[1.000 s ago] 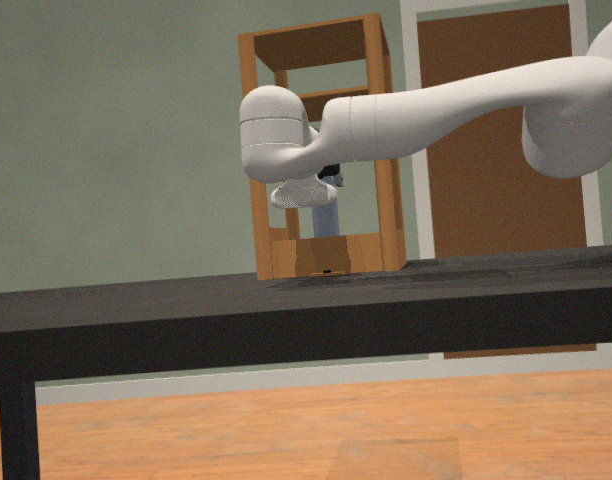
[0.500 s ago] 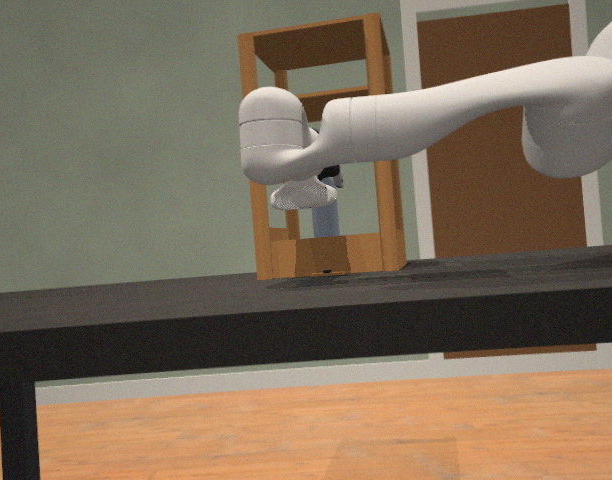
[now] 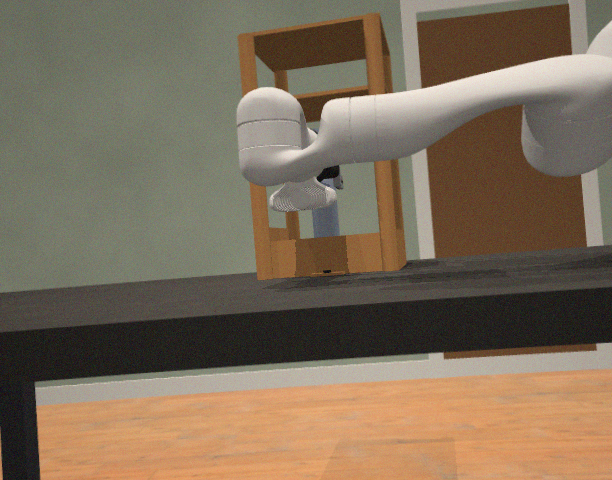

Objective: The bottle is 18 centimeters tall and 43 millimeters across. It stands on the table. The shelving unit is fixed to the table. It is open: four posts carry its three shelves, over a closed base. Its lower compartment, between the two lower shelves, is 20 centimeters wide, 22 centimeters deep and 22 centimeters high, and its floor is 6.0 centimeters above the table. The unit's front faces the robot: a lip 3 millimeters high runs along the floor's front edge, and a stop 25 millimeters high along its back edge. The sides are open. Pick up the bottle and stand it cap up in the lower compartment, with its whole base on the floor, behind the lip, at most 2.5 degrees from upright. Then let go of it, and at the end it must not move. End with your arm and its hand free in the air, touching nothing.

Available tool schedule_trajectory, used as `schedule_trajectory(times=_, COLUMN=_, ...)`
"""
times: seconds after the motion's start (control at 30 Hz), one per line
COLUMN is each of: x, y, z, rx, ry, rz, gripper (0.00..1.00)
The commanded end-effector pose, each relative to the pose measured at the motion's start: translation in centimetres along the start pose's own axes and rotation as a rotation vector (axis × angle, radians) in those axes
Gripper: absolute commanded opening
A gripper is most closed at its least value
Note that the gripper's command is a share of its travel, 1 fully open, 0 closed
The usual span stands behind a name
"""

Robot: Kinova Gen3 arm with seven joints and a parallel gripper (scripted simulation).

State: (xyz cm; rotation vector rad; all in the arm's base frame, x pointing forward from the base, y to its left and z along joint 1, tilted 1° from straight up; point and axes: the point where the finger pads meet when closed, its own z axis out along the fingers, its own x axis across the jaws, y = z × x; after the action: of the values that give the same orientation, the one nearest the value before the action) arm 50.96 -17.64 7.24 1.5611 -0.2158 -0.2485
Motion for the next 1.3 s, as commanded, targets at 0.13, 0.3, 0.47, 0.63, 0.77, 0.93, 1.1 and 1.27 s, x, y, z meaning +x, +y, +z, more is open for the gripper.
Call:
schedule_trajectory(times=0.13, x=0.0, y=0.3, z=-0.9, rx=0.001, ry=-0.003, rz=0.012, gripper=1.00)
schedule_trajectory(times=0.3, x=0.0, y=0.3, z=-1.4, rx=0.001, ry=-0.003, rz=0.012, gripper=1.00)
schedule_trajectory(times=0.47, x=0.0, y=0.3, z=-1.7, rx=0.001, ry=-0.003, rz=0.012, gripper=1.00)
schedule_trajectory(times=0.63, x=0.0, y=0.3, z=-2.2, rx=0.001, ry=-0.003, rz=0.012, gripper=1.00)
schedule_trajectory(times=0.77, x=0.0, y=0.3, z=-2.6, rx=0.001, ry=-0.002, rz=0.012, gripper=1.00)
schedule_trajectory(times=0.93, x=0.0, y=0.3, z=-3.0, rx=0.001, ry=-0.002, rz=0.012, gripper=1.00)
schedule_trajectory(times=1.1, x=0.0, y=0.3, z=-3.4, rx=0.001, ry=-0.002, rz=0.013, gripper=1.00)
schedule_trajectory(times=1.27, x=0.0, y=0.3, z=-3.8, rx=0.001, ry=-0.002, rz=0.013, gripper=1.00)
